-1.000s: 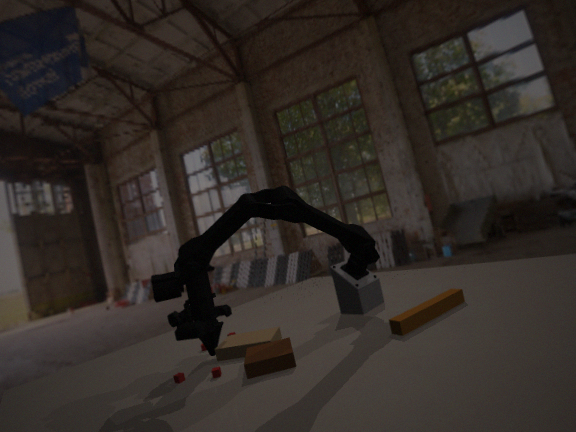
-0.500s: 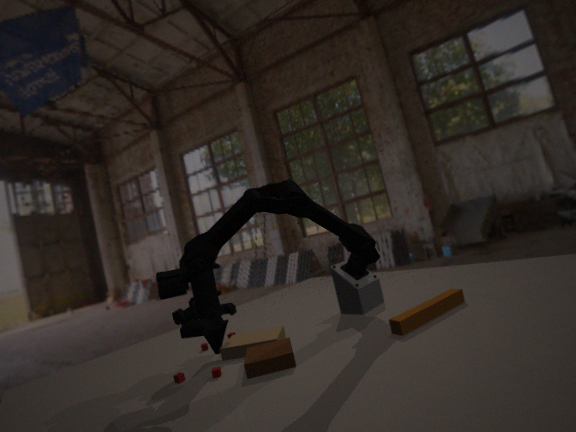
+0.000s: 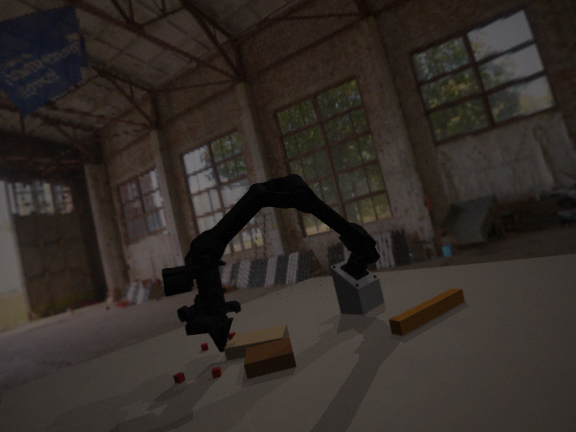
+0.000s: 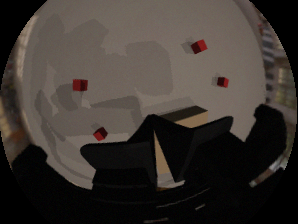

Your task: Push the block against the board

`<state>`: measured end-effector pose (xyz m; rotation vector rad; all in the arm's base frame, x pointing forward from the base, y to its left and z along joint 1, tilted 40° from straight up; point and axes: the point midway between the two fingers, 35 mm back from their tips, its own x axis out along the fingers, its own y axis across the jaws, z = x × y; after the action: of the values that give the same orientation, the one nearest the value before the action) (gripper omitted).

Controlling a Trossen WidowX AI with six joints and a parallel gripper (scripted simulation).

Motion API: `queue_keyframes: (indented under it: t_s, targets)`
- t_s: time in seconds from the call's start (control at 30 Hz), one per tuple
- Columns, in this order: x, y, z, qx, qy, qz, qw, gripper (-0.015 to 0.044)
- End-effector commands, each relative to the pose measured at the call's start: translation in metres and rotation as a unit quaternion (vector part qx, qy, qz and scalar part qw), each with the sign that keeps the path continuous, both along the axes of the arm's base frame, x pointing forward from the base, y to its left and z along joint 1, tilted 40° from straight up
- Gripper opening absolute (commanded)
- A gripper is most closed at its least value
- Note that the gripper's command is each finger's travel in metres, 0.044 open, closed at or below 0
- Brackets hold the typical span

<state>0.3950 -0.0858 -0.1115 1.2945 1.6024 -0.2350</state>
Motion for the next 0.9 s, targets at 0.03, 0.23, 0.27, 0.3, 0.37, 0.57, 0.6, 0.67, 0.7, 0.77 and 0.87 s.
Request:
queue_keyframes:
  t_s: [0.03, 0.23, 0.27, 0.3, 0.37, 0.57, 0.6, 0.67, 0.7, 0.77, 0.87]
  targets:
    - [-0.009, 0.016, -0.003, 0.01, 0.015, 0.007, 1.0, 0.0]
    - [-0.013, 0.02, 0.0, 0.01, 0.015, 0.007, 1.0, 0.0]
    - [-0.014, 0.021, 0.001, 0.01, 0.015, 0.007, 1.0, 0.0]
    - [-0.015, 0.022, 0.001, 0.01, 0.015, 0.007, 1.0, 0.0]
    - [-0.016, 0.023, 0.002, 0.01, 0.015, 0.007, 1.0, 0.0]
    - [-0.02, 0.028, 0.006, 0.011, 0.015, 0.007, 1.0, 0.0]
    - [-0.021, 0.029, 0.006, 0.011, 0.015, 0.007, 1.0, 0.0]
    - [-0.022, 0.03, 0.007, 0.011, 0.015, 0.007, 1.0, 0.0]
    - [-0.023, 0.031, 0.008, 0.011, 0.015, 0.007, 1.0, 0.0]
    - [-0.025, 0.033, 0.009, 0.011, 0.015, 0.007, 1.0, 0.0]
    - [-0.027, 0.035, 0.011, 0.011, 0.016, 0.007, 1.0, 0.0]
